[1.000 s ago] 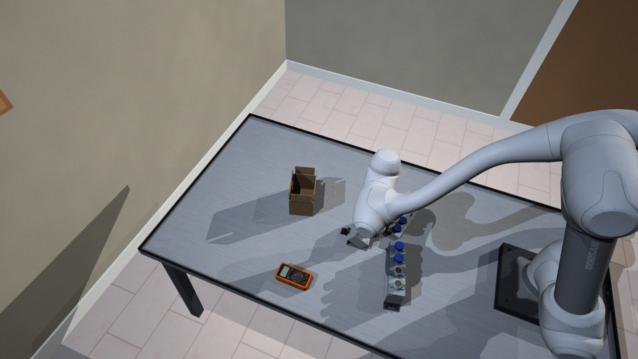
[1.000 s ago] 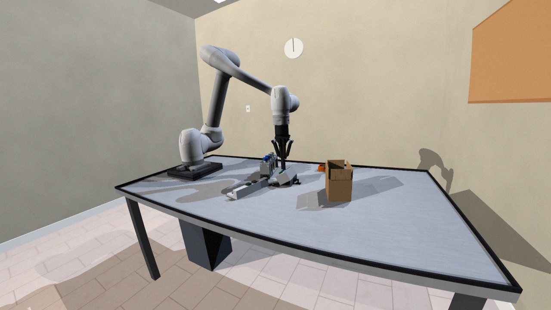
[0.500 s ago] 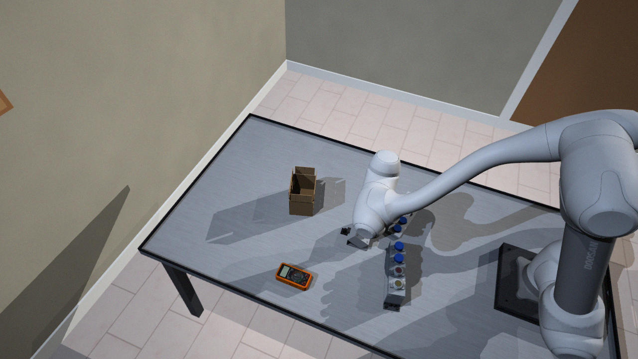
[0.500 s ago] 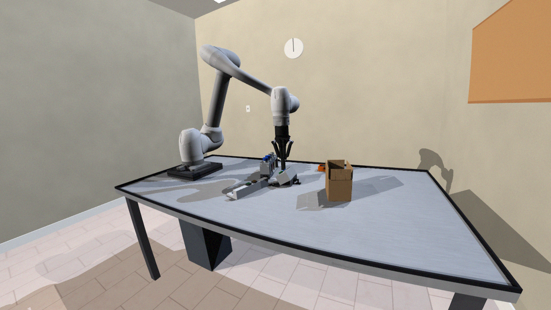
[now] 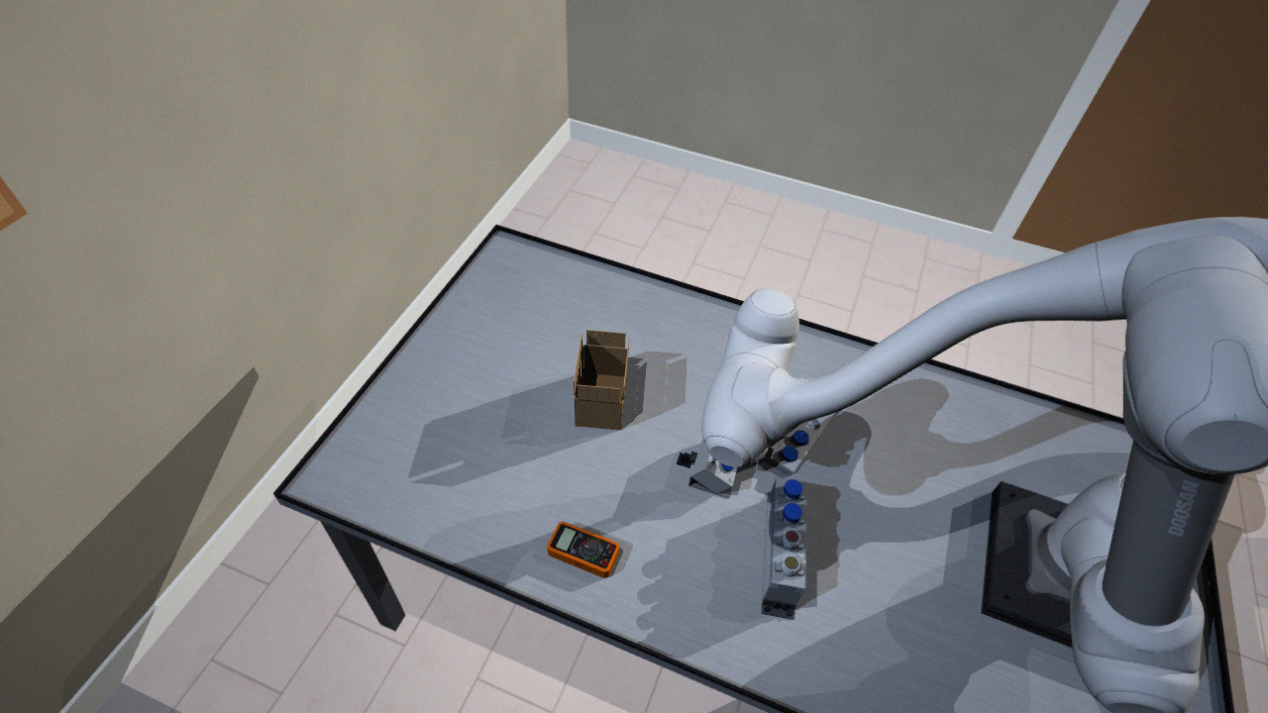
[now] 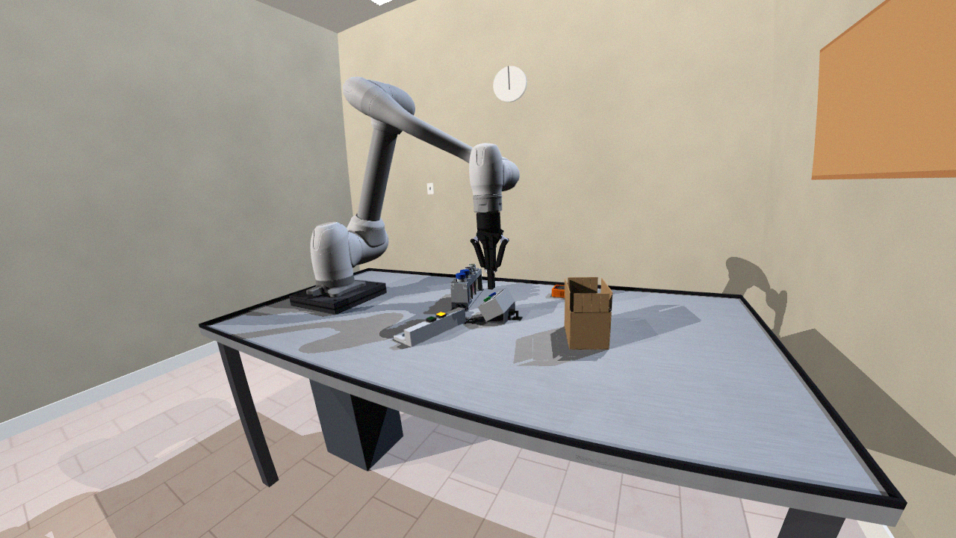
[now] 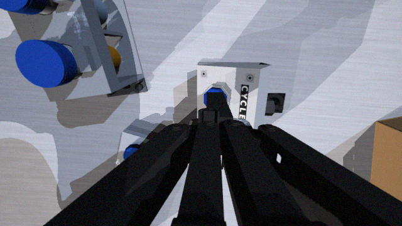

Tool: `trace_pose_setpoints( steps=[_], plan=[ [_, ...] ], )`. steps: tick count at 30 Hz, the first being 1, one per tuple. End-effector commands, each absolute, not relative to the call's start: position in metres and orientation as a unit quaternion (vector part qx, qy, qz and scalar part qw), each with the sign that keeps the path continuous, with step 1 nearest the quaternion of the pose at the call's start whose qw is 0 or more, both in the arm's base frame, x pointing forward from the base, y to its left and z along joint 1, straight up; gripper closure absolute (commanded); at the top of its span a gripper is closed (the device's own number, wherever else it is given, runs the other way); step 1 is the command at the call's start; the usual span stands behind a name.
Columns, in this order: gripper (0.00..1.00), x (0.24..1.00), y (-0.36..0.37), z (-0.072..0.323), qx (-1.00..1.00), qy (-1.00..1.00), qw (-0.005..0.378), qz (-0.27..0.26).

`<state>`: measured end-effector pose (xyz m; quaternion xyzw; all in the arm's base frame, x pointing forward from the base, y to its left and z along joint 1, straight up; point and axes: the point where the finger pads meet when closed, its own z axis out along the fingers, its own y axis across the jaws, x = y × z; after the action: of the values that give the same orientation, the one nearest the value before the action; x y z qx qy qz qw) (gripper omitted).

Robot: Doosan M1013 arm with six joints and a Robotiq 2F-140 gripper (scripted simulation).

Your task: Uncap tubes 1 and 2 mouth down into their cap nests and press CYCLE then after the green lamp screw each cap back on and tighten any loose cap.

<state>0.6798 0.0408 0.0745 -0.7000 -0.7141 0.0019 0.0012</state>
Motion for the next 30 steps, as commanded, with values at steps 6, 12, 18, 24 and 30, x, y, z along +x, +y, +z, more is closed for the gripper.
trace_pose_setpoints(
  steps=[6,12,18,24,30],
  plan=[
    [0.9,0.68,0.041,0.086,-0.7,-0.714,0.001,0.001],
    [0.0,0.663,0.013,0.082,-0.582,-0.813,0.001,0.001],
    [0.0,0.651,-0.007,0.08,-0.483,-0.876,0.001,0.002],
    [0.0,0.635,-0.033,0.076,-0.341,-0.94,0.001,0.002],
    [0.0,0.62,-0.058,0.073,-0.202,-0.979,0.001,0.002]
  ],
)
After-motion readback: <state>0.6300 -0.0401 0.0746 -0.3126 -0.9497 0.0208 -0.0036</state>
